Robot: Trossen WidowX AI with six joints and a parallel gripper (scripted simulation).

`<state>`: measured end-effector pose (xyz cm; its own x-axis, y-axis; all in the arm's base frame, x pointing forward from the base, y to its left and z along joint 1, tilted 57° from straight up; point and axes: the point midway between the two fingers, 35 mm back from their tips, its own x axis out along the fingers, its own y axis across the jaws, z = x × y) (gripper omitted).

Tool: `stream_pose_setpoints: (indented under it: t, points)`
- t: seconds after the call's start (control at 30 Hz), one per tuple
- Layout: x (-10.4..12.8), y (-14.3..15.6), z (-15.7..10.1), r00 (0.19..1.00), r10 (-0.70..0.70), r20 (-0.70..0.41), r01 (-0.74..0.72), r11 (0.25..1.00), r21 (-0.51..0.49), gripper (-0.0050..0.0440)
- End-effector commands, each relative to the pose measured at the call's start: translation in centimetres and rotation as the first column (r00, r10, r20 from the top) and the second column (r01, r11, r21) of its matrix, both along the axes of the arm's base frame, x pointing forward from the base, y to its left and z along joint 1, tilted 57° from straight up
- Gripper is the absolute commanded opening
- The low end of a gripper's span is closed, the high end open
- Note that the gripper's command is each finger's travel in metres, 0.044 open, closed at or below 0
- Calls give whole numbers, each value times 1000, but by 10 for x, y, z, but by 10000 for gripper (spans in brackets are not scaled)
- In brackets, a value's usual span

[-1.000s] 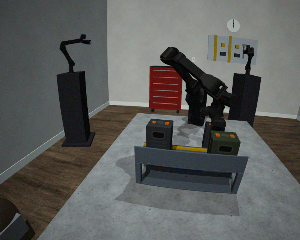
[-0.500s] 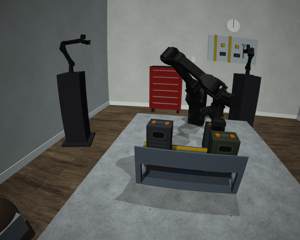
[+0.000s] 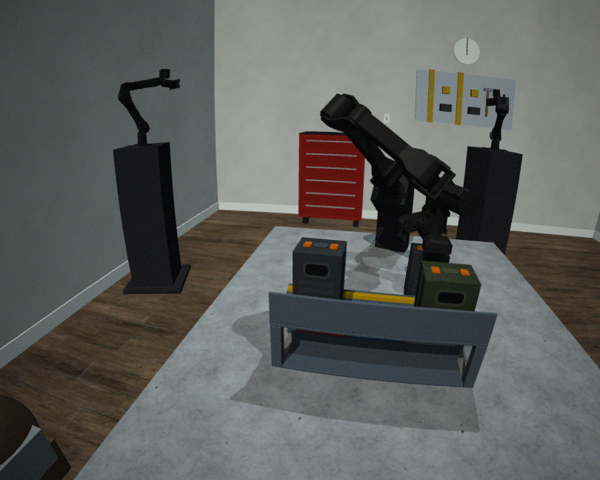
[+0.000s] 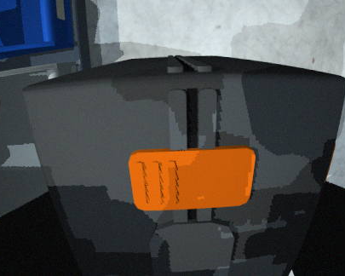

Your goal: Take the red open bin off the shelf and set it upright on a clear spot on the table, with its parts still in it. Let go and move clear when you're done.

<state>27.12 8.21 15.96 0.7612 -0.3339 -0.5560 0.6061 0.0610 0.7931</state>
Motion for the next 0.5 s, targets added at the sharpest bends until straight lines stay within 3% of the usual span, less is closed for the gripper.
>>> stream_pose_setpoints:
  t: [0.0,0.47]
  points:
    - [-2,5,9,999,21,25,-21,1000,22,0]
    - [-1,3,7,1000,9,19,-10,1000,16,0]
